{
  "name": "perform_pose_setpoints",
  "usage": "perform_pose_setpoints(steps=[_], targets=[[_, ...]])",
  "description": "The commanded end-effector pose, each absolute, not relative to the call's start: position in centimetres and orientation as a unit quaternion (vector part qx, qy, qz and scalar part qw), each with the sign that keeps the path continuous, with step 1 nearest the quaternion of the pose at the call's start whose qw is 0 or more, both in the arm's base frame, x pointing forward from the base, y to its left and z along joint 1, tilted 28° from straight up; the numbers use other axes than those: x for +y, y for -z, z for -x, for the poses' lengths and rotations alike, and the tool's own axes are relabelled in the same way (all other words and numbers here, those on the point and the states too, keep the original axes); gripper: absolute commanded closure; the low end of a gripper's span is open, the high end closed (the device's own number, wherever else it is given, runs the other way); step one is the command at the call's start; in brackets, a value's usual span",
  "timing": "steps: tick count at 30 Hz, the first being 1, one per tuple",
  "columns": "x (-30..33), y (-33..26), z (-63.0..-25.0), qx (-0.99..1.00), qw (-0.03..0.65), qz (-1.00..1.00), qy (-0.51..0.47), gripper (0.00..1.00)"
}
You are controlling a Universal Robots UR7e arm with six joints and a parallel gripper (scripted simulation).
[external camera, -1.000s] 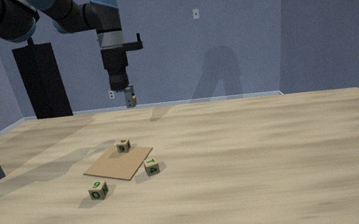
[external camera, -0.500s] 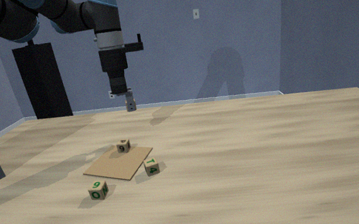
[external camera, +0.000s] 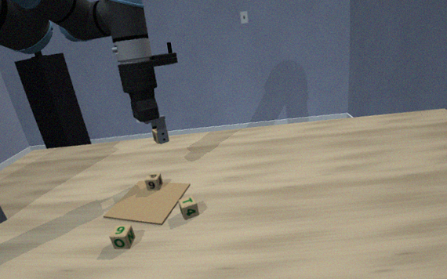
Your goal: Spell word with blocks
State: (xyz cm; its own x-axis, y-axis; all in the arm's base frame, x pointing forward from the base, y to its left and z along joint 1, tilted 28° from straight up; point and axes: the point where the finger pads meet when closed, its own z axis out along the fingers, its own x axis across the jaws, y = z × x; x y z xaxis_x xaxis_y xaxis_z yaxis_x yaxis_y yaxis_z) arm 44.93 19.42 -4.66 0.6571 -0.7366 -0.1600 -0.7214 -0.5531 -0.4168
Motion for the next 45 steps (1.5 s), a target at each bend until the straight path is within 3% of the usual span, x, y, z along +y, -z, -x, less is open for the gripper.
perform_pose_setpoints(steps=[1,45], targets=[[17.9,5.2,-45.3,0.351,0.229,0.907,0.033,0.43],[9.3,8.4,-44.5,0.018,0.214,0.97,0.117,0.43]])
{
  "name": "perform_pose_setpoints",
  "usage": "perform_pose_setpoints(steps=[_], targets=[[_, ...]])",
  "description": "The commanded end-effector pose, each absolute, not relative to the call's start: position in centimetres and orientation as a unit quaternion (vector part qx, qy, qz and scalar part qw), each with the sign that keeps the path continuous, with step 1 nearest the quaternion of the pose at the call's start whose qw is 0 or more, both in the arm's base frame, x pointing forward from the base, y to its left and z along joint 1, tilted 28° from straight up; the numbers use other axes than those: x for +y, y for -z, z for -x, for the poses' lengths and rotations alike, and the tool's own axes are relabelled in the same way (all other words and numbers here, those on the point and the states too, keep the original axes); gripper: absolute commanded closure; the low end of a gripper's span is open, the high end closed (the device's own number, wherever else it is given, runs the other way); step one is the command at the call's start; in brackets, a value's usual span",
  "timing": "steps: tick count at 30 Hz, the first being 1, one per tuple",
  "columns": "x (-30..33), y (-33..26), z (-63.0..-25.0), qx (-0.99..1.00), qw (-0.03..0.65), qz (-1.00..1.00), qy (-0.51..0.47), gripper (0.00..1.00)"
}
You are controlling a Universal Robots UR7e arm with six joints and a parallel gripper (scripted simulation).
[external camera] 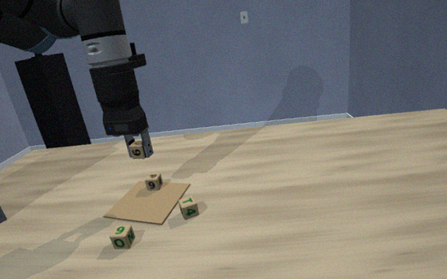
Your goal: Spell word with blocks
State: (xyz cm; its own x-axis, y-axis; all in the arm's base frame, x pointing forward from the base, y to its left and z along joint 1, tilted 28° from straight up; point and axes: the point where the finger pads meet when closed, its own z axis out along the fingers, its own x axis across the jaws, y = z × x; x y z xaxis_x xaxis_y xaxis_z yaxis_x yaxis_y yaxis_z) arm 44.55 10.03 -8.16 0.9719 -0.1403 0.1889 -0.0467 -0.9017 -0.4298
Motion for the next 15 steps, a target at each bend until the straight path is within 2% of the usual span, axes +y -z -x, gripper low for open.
perform_pose_setpoints(steps=[1,15], targets=[[9.19,8.41,-44.5,0.013,0.214,0.97,0.118,0.43],[8.38,8.69,-44.33,-0.018,0.211,0.969,0.127,0.43]])
